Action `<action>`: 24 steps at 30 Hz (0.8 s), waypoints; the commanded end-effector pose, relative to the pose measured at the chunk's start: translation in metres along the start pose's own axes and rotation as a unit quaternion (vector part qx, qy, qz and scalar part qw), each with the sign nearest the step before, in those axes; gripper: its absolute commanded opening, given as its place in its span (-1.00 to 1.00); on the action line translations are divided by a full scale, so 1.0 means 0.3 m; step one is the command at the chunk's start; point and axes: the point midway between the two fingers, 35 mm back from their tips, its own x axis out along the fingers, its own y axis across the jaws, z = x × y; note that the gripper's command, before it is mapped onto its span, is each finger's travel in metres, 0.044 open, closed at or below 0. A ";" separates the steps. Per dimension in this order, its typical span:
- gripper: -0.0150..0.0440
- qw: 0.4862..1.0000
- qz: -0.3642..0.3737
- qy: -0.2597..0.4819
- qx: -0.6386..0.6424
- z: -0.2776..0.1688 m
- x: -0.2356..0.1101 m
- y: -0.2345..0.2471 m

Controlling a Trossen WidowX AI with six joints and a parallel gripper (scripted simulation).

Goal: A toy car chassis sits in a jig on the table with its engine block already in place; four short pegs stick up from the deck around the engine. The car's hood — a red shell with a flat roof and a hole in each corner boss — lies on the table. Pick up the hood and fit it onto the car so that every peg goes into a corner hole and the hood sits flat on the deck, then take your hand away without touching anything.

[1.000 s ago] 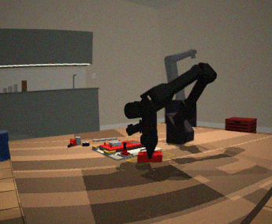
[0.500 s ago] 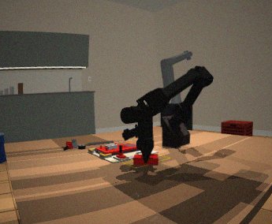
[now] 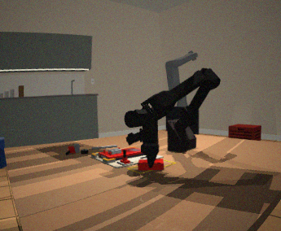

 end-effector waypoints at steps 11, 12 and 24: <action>-0.49 1.000 0.000 -0.001 -0.001 0.002 -0.076 0.001; -0.49 1.000 0.000 -0.001 -0.001 0.002 -0.085 0.001; -0.49 1.000 -0.001 -0.002 -0.001 0.003 -0.197 0.001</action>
